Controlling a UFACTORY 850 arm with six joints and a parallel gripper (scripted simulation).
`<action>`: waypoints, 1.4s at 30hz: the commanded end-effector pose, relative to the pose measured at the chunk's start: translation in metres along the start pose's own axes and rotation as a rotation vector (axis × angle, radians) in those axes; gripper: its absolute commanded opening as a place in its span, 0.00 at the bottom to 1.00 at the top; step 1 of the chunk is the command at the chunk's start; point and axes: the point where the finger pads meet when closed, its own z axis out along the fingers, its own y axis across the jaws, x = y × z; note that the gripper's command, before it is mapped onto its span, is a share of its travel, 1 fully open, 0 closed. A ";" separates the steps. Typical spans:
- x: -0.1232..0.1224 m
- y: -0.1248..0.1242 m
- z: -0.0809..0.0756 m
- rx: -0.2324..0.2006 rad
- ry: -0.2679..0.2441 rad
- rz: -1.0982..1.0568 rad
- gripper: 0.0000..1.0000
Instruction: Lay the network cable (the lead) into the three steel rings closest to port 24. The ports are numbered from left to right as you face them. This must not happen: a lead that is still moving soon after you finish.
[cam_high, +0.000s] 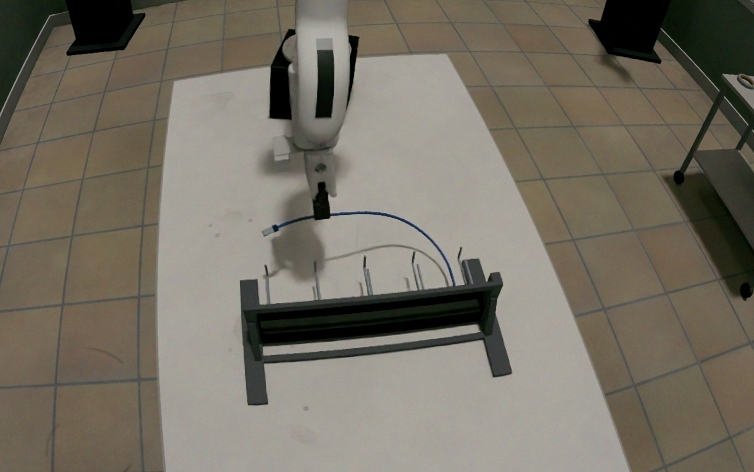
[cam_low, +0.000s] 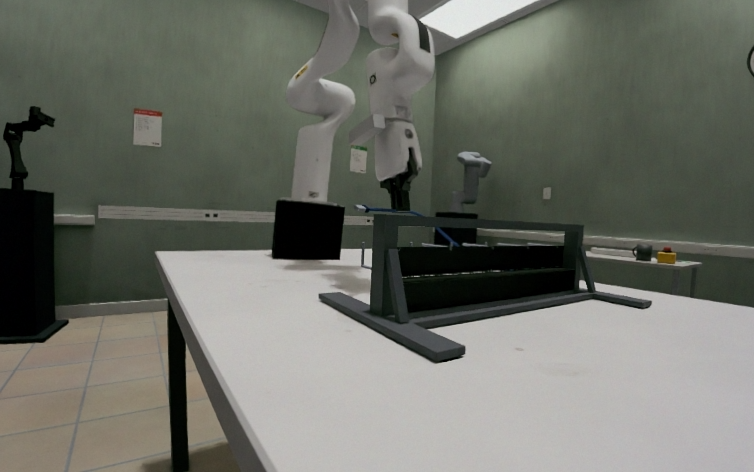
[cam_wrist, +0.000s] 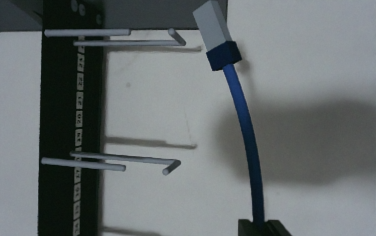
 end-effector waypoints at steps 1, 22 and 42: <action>0.000 -0.002 -0.001 -0.184 -0.016 0.007 0.00; 0.017 -0.039 0.006 -0.184 -0.016 0.013 0.00; 0.076 -0.123 0.017 -0.196 0.031 0.037 0.00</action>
